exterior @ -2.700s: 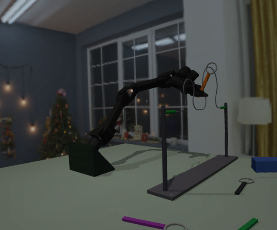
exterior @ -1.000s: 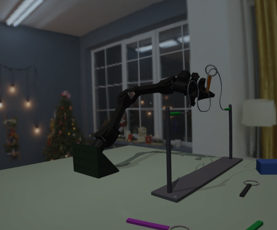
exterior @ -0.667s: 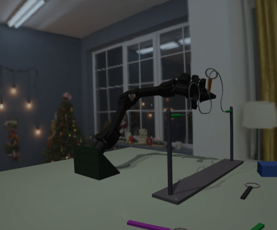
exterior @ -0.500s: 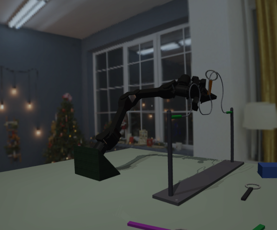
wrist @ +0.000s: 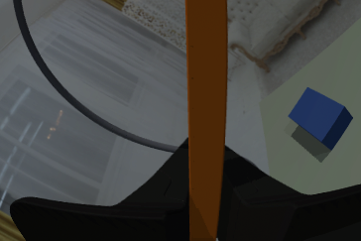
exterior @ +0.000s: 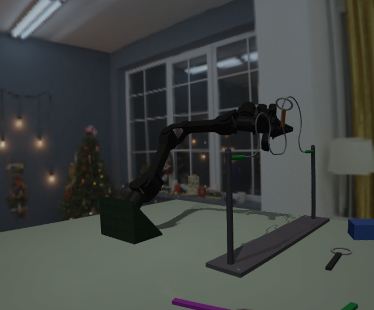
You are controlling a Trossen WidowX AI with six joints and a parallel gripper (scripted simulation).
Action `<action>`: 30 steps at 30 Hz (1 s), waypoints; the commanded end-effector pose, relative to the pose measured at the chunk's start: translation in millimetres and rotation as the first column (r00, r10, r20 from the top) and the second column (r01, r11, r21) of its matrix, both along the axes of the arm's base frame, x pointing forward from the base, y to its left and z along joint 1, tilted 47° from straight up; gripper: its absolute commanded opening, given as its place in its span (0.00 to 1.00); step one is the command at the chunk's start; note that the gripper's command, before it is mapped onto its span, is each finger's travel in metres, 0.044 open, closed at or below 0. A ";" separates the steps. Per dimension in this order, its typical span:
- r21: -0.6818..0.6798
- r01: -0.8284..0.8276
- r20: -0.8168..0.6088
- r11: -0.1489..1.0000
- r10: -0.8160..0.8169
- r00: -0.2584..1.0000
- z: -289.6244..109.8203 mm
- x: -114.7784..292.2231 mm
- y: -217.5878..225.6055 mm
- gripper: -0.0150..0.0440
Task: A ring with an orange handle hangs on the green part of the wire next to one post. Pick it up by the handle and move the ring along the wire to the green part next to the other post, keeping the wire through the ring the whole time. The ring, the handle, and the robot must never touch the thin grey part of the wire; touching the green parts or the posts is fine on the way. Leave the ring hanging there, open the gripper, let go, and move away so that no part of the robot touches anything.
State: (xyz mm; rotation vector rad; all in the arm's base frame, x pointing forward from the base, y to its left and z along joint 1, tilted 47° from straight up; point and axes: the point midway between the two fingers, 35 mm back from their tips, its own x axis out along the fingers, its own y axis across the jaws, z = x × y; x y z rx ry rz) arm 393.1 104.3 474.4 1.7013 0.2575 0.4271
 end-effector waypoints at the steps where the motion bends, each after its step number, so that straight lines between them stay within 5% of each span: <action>1: 0.058 0.006 0.004 0.998 -0.007 1.000 4.2 -2.1 -1.3 0.00; 30: 0.410 -0.065 0.036 0.910 0.054 0.998 14.5 -11.3 -10.1 0.00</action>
